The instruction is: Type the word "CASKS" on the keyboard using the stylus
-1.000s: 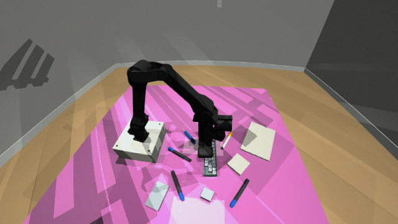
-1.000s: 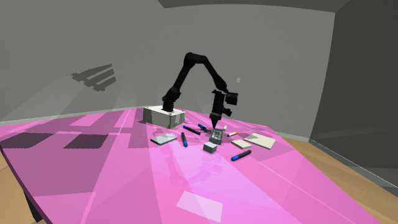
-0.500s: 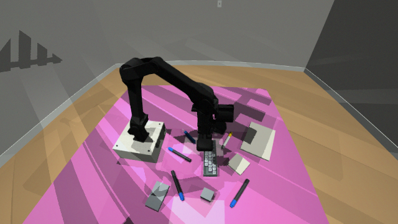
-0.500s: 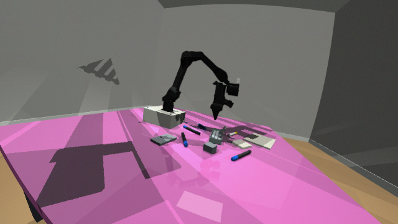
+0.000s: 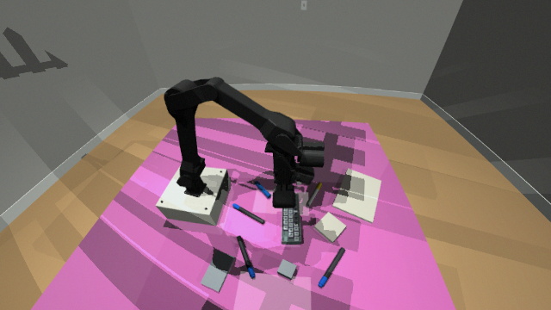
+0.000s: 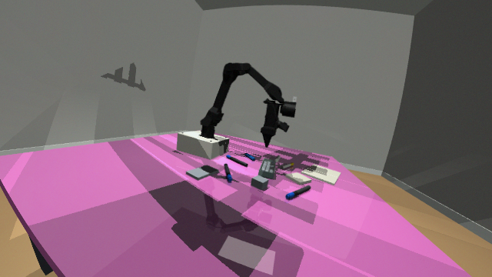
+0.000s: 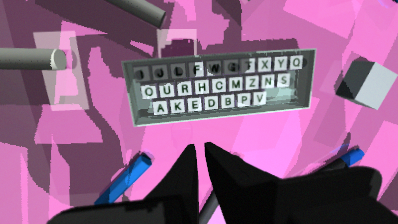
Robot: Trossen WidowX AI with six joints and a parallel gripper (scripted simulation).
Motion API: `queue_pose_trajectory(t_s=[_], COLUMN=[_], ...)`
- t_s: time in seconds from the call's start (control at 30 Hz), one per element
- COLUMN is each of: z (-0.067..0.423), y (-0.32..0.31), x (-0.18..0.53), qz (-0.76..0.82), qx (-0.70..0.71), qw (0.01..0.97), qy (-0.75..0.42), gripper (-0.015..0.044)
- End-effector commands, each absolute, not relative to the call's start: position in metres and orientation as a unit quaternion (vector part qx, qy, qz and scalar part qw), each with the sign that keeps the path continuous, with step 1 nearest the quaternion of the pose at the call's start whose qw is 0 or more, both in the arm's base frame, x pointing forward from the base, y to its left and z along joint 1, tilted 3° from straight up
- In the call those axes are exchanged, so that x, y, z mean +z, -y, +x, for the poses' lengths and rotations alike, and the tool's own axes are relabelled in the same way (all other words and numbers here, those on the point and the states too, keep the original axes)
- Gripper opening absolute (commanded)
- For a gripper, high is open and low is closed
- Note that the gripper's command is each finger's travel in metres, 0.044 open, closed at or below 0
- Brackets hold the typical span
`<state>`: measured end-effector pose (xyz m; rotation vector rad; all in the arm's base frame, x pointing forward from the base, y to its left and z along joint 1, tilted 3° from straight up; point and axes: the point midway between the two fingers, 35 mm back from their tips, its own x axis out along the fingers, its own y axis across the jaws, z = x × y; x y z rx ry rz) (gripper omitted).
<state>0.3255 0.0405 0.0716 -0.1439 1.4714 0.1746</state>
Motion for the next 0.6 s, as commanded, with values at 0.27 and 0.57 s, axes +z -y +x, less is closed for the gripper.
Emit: queue_pose_trajectory(t_s=[0.27,0.57], z=[0.325,0.298], y=[-0.041,-0.065], x=[0.072,0.054], qz=[-0.065,-0.252], qx=[0.080,0.341], qw=[0.736,0.650], qy=[-0.670,-0.631], gripper=[0.0026,0.0150])
